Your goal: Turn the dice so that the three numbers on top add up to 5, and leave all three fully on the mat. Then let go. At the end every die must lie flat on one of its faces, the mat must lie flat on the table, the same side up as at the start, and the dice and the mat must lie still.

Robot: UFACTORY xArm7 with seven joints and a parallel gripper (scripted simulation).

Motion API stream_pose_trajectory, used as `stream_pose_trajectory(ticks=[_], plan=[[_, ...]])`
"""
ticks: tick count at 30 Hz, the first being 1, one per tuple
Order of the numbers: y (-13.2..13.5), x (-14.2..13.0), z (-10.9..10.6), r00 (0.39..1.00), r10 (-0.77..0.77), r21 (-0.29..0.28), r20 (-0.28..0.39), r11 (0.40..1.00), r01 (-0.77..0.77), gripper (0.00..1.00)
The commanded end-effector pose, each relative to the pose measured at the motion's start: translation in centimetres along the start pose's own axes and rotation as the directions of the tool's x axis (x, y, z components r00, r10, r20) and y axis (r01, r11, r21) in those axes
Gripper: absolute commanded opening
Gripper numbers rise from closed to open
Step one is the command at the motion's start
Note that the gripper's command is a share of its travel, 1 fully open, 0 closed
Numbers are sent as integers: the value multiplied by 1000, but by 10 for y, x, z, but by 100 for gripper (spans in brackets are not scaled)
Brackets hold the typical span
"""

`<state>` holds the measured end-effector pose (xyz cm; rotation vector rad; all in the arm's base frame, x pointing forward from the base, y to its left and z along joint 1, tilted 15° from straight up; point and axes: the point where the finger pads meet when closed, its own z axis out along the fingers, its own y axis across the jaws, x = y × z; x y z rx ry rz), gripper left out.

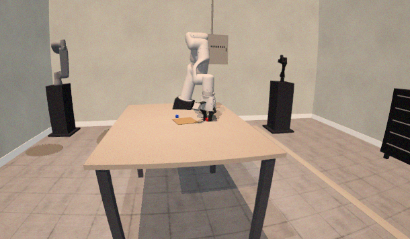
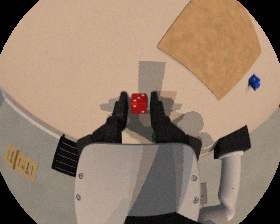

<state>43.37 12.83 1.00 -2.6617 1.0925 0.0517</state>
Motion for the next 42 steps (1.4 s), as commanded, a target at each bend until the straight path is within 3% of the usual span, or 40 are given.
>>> stream_pose_trajectory(ticks=[1, 26, 27, 42], plan=[[-1, 1, -1, 1000, 0, 2, -3, 1000, 0, 36], [-1, 1, -1, 1000, 0, 2, -3, 1000, 0, 36], [-1, 1, -1, 1000, 0, 2, -3, 1000, 0, 15], [-1, 1, -1, 1000, 0, 2, -3, 1000, 0, 15]])
